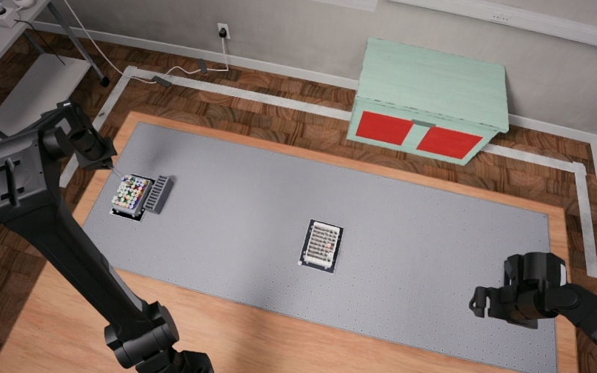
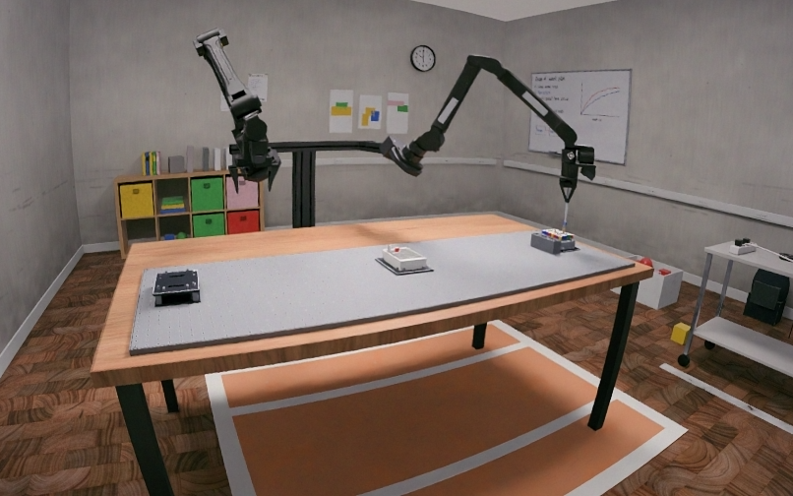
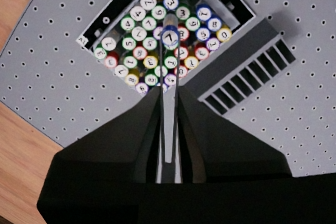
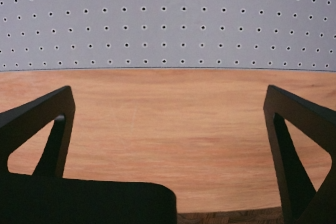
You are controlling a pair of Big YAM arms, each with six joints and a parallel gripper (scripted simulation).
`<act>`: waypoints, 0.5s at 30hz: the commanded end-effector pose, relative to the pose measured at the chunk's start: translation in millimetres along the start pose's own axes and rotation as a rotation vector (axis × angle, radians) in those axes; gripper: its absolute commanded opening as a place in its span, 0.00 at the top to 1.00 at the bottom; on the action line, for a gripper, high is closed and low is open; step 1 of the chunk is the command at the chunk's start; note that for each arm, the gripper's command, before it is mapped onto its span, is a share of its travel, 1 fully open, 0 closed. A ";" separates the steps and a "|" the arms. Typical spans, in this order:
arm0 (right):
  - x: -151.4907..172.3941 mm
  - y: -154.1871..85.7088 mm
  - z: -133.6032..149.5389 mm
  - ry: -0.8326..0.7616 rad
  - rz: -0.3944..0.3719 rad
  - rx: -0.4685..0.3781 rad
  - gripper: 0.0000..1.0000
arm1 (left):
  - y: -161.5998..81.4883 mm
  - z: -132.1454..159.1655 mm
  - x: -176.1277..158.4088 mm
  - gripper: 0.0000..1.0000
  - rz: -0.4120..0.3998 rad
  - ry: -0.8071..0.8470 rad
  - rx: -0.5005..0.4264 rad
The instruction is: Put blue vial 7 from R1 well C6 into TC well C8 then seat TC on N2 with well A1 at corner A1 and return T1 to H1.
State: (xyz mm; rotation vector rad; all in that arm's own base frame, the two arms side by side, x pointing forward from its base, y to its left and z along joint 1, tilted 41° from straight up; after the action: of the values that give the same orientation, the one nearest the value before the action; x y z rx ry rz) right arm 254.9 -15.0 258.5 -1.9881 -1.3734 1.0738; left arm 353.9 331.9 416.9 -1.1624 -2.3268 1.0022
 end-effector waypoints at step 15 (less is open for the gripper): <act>-1.9 -5.2 -8.2 0.014 -0.002 -0.022 0.00 | -9.7 -2.4 9.4 0.91 -0.004 -0.007 0.023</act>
State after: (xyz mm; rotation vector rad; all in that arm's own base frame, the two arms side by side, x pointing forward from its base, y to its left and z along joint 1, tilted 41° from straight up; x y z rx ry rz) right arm 254.9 -15.0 258.5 -1.9881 -1.3734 1.0738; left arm 345.5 326.3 422.0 -1.1591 -2.3151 1.0231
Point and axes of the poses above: on each arm, the point where the finger pads meet when closed, its own y axis out along the fingers, its own x axis across the jaws, z = x × y, the point moved 10 cm from there along -y, back along the fingers, and after that the axes turned 5 degrees about y, right-handed, at the moved point
